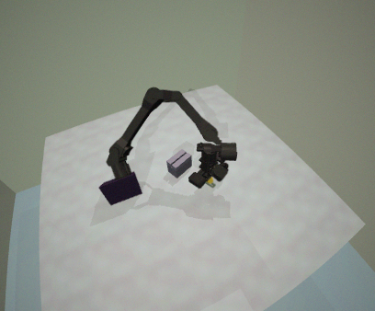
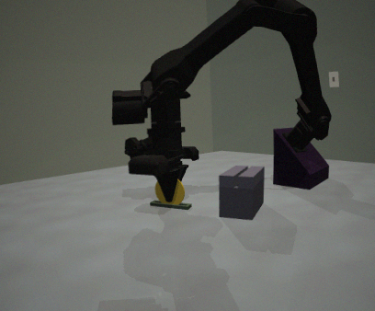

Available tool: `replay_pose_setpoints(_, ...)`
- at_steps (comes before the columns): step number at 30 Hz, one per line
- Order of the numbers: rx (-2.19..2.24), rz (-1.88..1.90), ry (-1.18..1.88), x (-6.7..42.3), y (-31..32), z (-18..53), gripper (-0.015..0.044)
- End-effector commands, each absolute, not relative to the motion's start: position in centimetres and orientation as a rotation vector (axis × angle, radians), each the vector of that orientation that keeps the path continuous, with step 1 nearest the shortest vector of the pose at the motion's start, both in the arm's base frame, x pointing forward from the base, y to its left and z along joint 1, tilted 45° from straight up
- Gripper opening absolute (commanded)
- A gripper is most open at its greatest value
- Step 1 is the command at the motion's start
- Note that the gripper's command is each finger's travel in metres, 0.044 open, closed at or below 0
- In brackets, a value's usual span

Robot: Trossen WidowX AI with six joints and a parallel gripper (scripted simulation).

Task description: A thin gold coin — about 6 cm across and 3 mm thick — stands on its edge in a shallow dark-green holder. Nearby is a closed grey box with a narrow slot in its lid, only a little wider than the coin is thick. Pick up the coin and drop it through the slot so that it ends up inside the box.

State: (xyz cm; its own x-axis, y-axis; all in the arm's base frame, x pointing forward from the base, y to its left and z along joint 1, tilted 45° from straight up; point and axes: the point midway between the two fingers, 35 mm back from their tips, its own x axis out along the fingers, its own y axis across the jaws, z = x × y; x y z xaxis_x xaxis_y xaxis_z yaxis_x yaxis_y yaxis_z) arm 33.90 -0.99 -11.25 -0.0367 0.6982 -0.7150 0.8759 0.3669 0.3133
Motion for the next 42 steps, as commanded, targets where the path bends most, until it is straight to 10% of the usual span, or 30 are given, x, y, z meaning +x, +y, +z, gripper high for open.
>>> replay_pose_setpoints(1,1.39,-0.268,1.785,33.9,-1.2,-11.0,0.0)
replay_pose_setpoints(42,1.353,-0.225,1.779,34.2,-7.7,-4.5,0.0)
